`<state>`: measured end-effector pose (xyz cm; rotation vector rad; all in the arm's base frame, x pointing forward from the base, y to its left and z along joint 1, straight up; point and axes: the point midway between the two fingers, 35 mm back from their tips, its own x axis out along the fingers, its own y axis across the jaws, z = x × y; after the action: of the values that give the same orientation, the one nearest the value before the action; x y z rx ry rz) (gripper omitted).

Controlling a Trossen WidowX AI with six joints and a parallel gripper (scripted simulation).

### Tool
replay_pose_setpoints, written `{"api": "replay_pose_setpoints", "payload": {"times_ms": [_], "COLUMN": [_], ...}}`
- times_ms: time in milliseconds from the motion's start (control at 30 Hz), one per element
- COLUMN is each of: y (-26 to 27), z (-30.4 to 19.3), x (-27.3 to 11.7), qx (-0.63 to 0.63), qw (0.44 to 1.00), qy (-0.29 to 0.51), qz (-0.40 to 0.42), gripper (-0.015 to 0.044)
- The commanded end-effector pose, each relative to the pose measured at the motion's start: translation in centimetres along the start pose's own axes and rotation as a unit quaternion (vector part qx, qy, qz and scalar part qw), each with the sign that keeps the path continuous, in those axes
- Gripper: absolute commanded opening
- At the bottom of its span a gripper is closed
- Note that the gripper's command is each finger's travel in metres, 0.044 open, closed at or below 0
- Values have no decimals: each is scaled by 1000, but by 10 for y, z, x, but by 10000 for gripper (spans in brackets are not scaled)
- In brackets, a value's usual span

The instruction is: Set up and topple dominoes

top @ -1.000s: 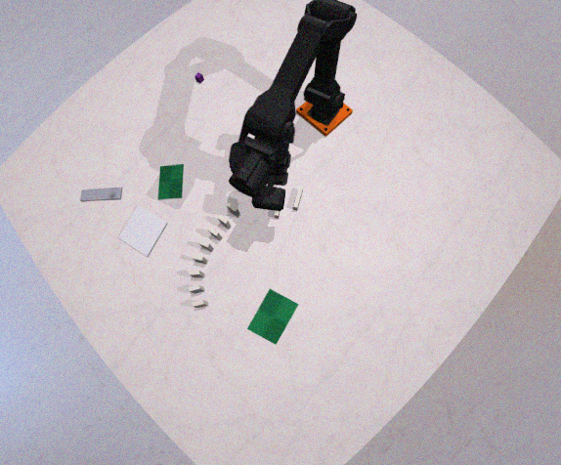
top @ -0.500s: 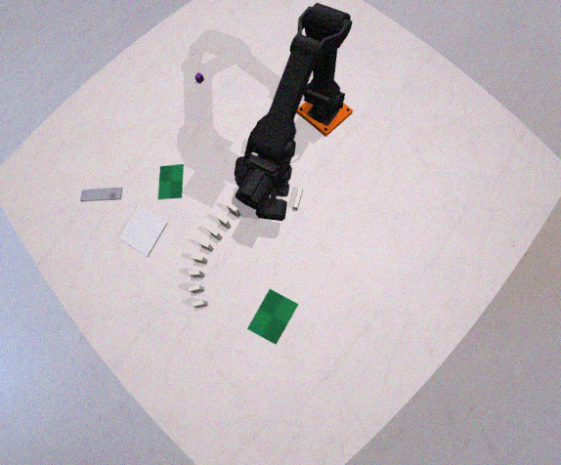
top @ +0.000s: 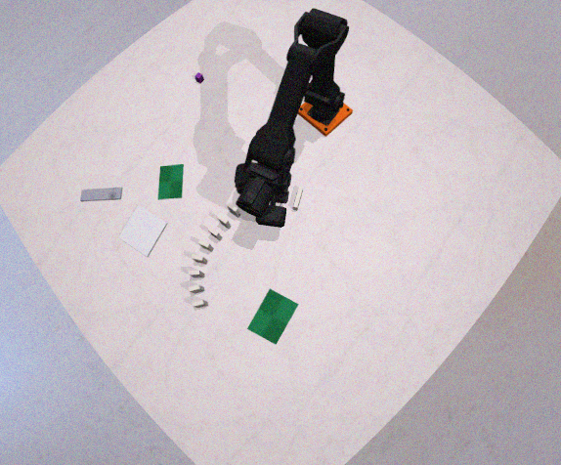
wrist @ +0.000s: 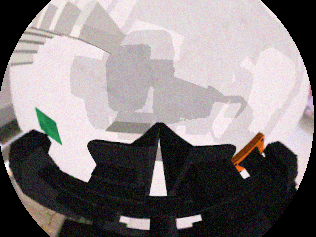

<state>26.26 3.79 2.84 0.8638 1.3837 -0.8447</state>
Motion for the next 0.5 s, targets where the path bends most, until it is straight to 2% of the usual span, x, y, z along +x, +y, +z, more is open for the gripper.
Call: {"api": "replay_pose_setpoints", "payload": {"times_ms": [0,233,300,467], "y": [9,13,18,37], "z": [1,2,13,7], "x": [-1,-2,-14,-53], "qx": [2,-1,-11,-5], "qw": [1000,1000,1000,1000], "qy": [-3,-4,-26,-13], "qz": [3,4,11,8], "gripper": [0,0,0,0]}}
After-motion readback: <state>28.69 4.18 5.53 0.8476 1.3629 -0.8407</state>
